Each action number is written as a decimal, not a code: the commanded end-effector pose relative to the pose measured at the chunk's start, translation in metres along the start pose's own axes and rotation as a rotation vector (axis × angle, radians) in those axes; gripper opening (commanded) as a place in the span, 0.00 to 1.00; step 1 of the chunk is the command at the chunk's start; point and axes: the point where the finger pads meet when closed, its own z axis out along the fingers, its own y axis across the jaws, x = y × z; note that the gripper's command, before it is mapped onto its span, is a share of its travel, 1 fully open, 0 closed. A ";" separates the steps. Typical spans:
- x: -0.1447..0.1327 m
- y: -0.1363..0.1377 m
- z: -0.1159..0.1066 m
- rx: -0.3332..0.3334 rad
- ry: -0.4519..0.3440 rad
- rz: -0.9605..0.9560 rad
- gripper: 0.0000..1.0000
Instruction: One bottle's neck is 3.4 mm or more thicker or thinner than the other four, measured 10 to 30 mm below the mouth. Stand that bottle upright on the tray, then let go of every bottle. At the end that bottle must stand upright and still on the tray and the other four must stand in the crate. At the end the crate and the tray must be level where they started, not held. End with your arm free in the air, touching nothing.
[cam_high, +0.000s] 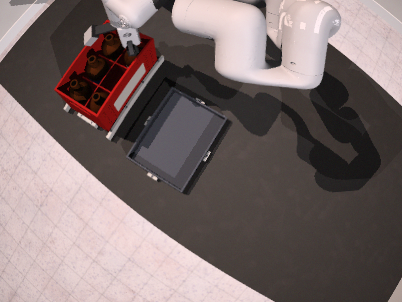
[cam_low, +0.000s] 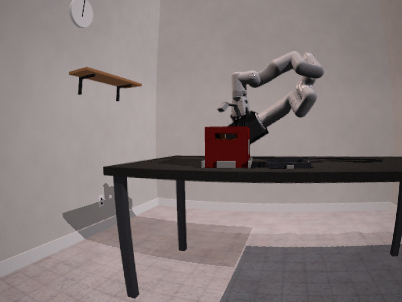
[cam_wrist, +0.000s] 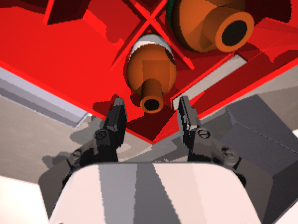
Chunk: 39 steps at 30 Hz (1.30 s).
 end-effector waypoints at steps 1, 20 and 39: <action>0.001 0.000 0.006 0.000 0.003 -0.001 0.65; 0.001 0.000 0.022 0.000 0.003 -0.001 0.65; 0.001 0.000 0.024 0.000 0.003 -0.001 0.65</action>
